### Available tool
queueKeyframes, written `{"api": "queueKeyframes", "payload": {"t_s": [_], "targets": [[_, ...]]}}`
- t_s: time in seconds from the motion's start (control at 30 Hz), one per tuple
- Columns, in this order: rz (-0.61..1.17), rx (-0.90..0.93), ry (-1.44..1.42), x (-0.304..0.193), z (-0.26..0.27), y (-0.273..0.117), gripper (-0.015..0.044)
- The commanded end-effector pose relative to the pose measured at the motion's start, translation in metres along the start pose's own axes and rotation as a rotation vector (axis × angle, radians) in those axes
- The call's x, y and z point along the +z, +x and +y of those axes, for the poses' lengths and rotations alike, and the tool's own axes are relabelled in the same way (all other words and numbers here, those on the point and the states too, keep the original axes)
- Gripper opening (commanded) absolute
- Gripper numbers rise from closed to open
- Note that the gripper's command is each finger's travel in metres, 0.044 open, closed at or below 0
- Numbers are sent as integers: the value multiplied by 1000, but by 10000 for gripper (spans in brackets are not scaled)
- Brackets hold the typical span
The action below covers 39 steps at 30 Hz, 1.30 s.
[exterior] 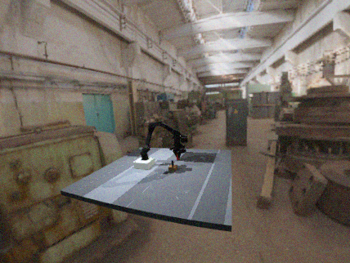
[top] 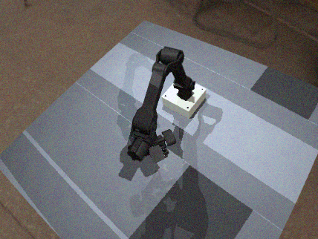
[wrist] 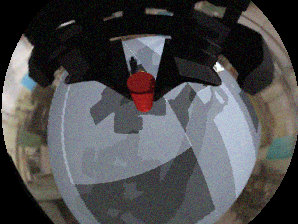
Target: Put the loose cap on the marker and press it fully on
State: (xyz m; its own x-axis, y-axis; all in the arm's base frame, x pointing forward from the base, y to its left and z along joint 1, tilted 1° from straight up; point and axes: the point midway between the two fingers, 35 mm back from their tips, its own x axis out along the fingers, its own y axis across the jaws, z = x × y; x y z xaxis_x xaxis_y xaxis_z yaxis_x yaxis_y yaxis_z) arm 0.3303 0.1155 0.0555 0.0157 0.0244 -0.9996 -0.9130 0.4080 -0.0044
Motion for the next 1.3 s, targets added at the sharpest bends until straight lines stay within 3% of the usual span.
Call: {"api": "queueKeyframes", "payload": {"t_s": [0.0,0.87,1.27], "targets": [[-7,-2,0,-12,-8,-9,0],[0,-5,0,-101,-36,-49,0],[0,-5,0,-103,-36,-42,0]]}}
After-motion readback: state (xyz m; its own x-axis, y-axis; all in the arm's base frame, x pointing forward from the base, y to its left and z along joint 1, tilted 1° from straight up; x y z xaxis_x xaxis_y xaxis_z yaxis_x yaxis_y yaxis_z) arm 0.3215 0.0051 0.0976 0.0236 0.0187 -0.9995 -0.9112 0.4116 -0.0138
